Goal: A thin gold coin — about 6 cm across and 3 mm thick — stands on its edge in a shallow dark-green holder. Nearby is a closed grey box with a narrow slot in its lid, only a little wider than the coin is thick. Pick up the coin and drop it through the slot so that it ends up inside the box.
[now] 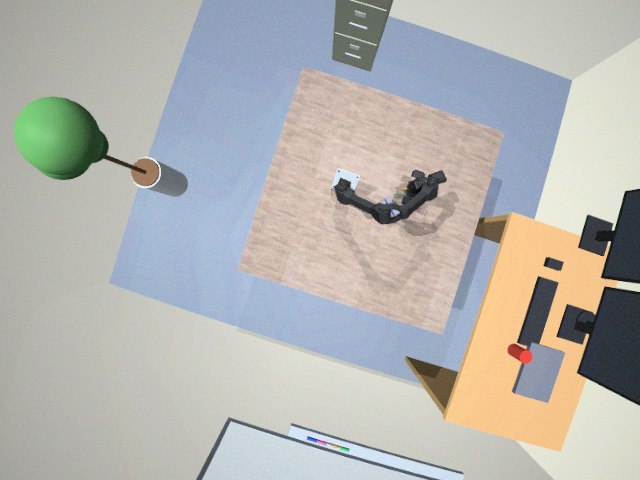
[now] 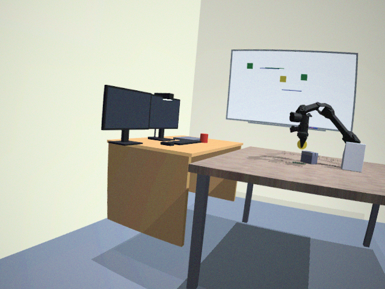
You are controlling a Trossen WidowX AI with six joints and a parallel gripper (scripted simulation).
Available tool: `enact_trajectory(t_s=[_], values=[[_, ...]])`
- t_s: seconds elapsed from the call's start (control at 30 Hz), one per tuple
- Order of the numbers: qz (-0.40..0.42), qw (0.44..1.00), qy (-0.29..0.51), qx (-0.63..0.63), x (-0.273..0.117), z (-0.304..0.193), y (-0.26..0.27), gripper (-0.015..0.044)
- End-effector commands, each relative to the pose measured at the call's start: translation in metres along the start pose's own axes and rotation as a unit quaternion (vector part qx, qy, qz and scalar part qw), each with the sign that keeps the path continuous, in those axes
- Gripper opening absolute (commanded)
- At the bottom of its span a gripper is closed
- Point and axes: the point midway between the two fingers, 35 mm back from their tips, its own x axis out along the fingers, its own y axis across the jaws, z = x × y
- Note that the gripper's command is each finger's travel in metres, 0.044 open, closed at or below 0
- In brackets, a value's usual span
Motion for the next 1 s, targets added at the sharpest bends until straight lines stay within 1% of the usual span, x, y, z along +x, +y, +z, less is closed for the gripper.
enact_trajectory(t_s=[0.0, 0.27, 0.53, 0.73, 0.97], values=[[0.003, 0.998, 0.001, 0.061, -0.002, -0.002, 0.0, 0.0], [0.003, 0.981, 0.001, 0.196, -0.002, -0.005, 0.001, 0.0], [0.002, 0.946, 0.002, 0.325, -0.002, -0.008, 0.001, 0.0], [0.002, 0.942, 0.002, 0.336, -0.002, -0.009, 0.0, 0.0], [0.002, 0.942, 0.002, 0.335, -0.004, -0.012, -0.016, 0.0]])
